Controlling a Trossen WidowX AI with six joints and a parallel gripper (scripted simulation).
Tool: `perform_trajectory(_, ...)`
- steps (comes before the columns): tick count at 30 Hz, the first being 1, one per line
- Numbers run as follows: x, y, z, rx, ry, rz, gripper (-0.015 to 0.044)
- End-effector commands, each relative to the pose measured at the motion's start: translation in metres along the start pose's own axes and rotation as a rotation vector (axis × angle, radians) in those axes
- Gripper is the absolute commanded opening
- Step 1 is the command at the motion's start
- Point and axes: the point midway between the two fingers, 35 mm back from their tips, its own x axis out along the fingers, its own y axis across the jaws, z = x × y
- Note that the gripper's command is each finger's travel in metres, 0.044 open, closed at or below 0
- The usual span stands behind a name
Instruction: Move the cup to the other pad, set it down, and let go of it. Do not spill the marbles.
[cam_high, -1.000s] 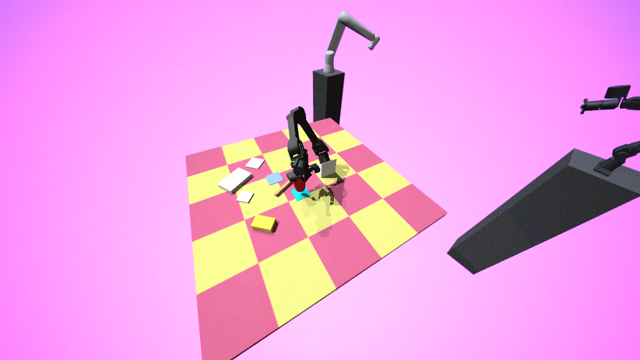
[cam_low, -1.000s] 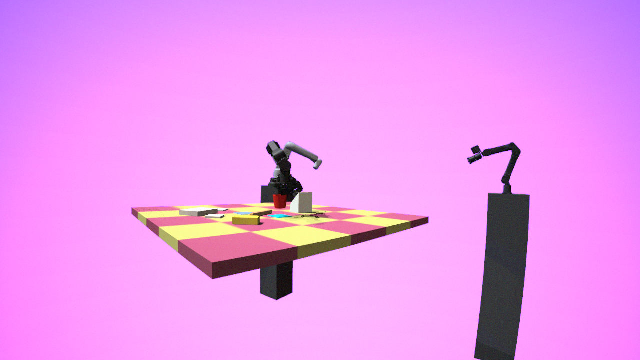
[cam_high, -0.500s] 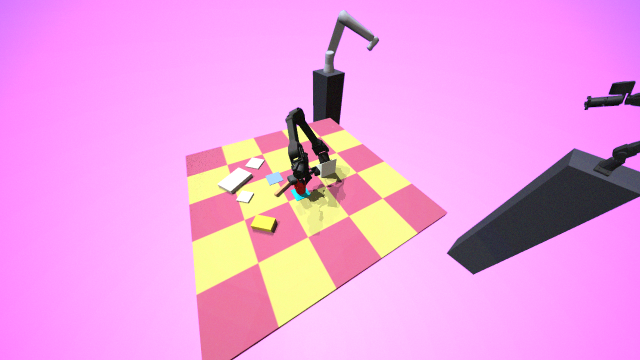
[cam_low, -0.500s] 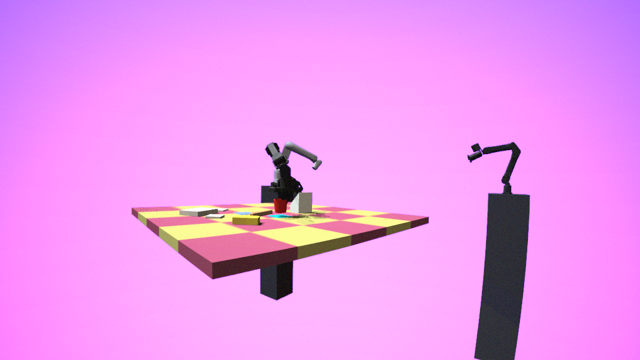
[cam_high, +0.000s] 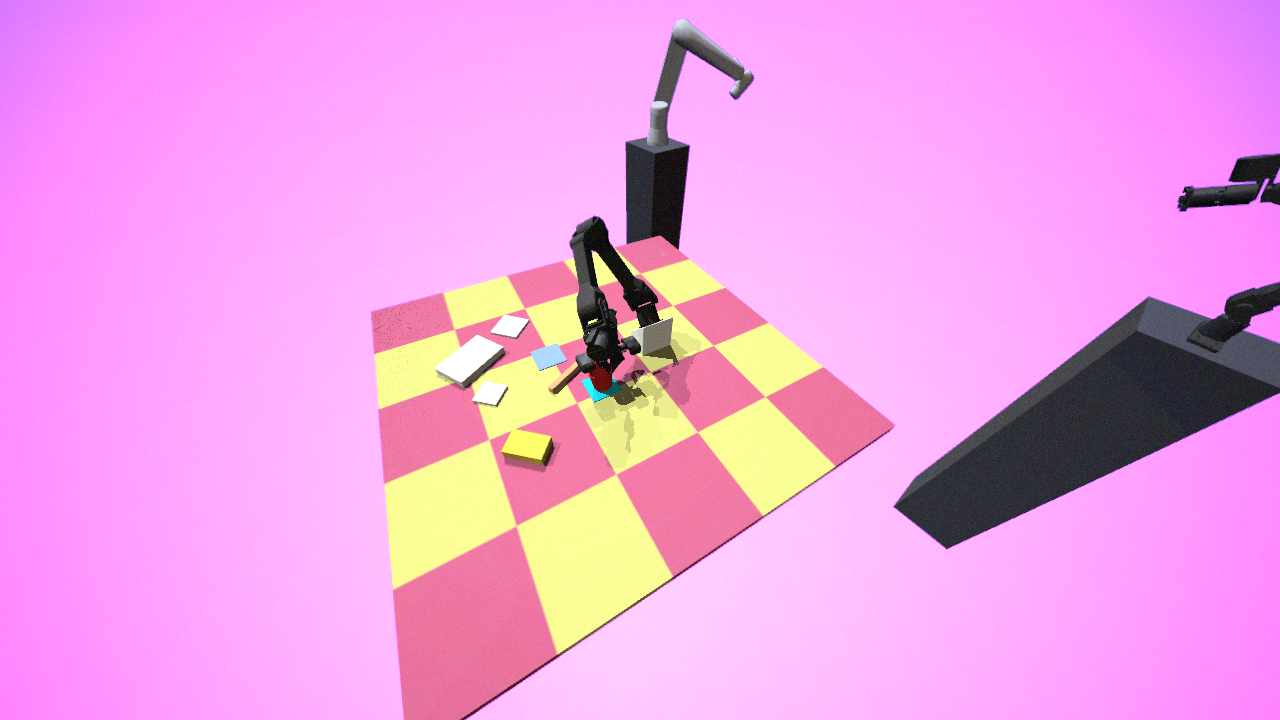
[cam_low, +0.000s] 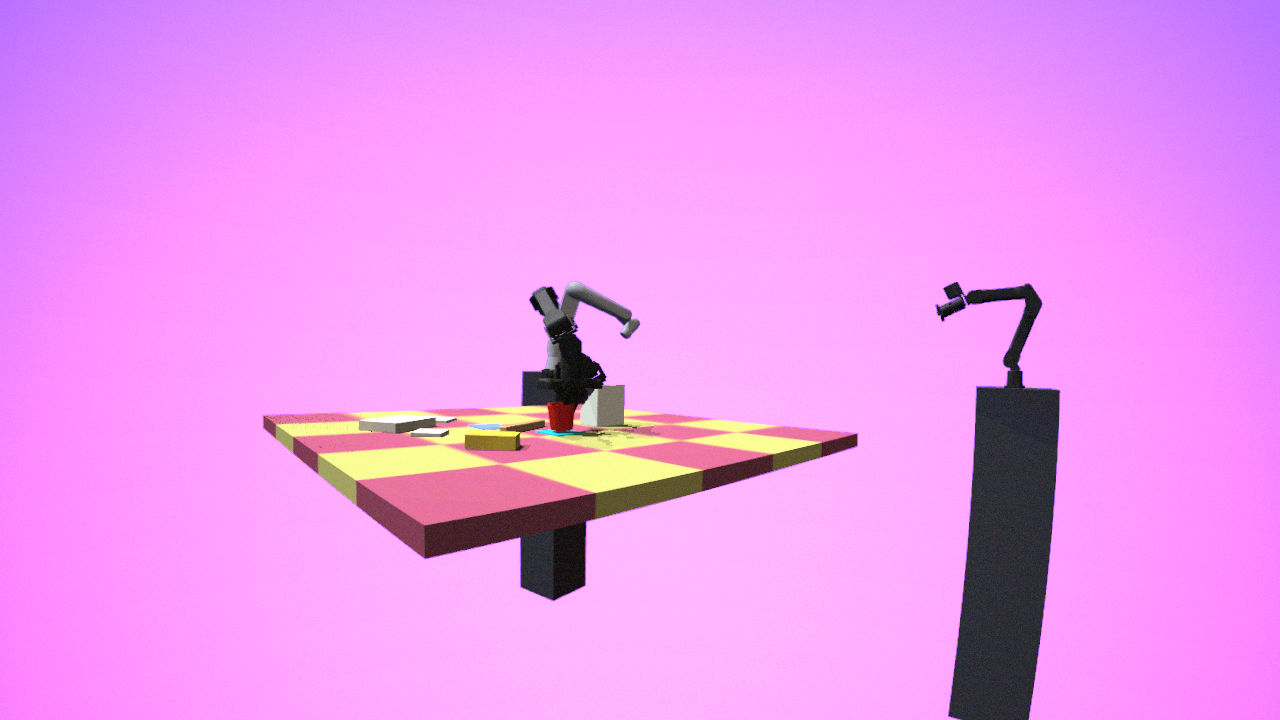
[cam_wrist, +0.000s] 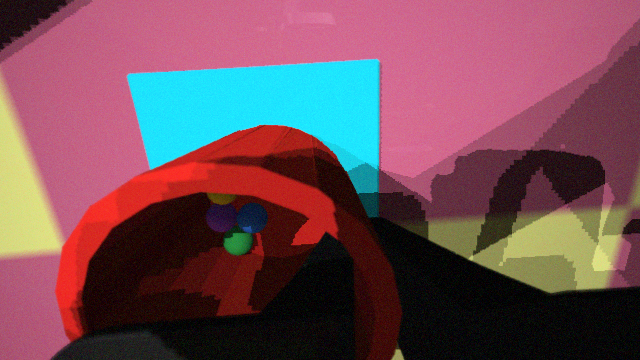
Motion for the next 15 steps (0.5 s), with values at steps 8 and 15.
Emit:
perform_trajectory(8, -0.0003, 0.0002, 0.0, 0.001, 0.0, 0.0, 0.0053)
perform_trajectory(15, -0.0005, 0.0002, 0.0, 0.001, 0.0, 0.0, 0.0128)
